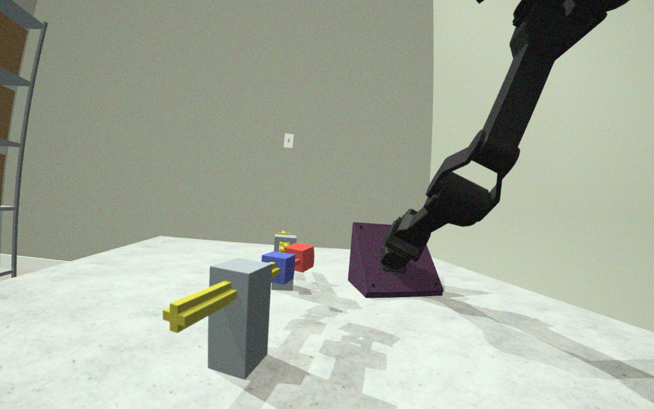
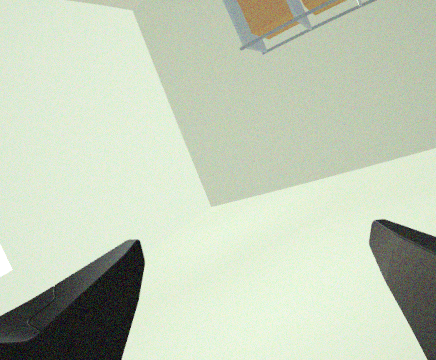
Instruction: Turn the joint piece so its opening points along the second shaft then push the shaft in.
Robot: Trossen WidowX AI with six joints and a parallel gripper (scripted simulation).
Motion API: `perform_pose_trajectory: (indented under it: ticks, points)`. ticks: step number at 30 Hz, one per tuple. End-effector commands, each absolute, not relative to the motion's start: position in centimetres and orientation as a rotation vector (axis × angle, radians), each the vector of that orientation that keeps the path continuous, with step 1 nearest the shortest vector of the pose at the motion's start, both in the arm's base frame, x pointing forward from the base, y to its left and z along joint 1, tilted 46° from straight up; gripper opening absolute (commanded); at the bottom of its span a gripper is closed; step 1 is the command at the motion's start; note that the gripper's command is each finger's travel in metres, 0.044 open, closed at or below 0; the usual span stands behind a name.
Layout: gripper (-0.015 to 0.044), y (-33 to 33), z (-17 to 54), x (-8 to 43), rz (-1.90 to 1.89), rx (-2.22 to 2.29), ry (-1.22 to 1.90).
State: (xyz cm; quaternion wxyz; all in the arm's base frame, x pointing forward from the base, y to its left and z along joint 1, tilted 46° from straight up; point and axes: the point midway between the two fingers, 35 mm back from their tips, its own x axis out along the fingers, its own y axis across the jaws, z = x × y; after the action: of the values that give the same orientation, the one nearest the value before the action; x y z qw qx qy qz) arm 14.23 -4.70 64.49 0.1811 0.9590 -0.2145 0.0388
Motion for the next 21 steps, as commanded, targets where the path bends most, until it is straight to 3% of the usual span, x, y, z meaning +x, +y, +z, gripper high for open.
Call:
perform_pose_trajectory:
  ticks: [1, 21]
  points:
    - [0.0426, -4.7, 64.5, 14.2, 0.110, 2.708, -0.606]
    - [0.0440, -8.6, 64.8, 12.4, 0.408, 3.051, -0.567]
